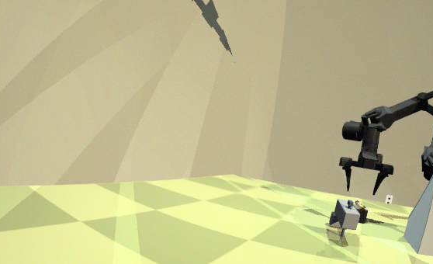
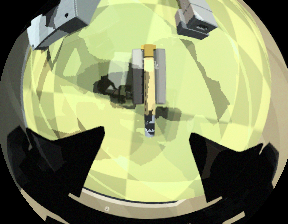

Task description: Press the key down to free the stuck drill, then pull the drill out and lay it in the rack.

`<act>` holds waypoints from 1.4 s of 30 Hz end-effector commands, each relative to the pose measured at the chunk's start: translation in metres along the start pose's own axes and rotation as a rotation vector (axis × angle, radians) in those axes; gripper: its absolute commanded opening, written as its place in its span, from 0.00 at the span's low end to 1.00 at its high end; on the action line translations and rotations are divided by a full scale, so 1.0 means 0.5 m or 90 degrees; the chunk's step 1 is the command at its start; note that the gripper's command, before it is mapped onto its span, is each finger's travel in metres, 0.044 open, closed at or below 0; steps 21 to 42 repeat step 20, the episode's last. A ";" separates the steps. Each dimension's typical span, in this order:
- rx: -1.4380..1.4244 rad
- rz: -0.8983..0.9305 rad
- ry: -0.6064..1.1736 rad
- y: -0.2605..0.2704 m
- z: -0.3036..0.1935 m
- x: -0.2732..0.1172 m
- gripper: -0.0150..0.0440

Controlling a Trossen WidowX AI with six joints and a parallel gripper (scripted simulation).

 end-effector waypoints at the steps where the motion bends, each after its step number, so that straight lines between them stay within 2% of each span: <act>1: 0.212 0.020 0.040 0.035 -0.048 0.029 1.00; 10: 0.889 0.030 0.259 0.195 -0.188 0.079 1.00; 20: 1.368 -0.072 0.536 0.356 -0.258 0.062 1.00; 42: 1.368 -0.072 0.536 0.356 -0.258 0.062 1.00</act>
Point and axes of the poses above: the point midway between the two fingers, 35 mm back from their tips, its own x axis out along the fingers, its own y axis across the jaws, z = x × y, the point moved 7 cm from there along -x, back along the fingers, and after that the axes turned 5 degrees about -x, right-handed, at the moved point
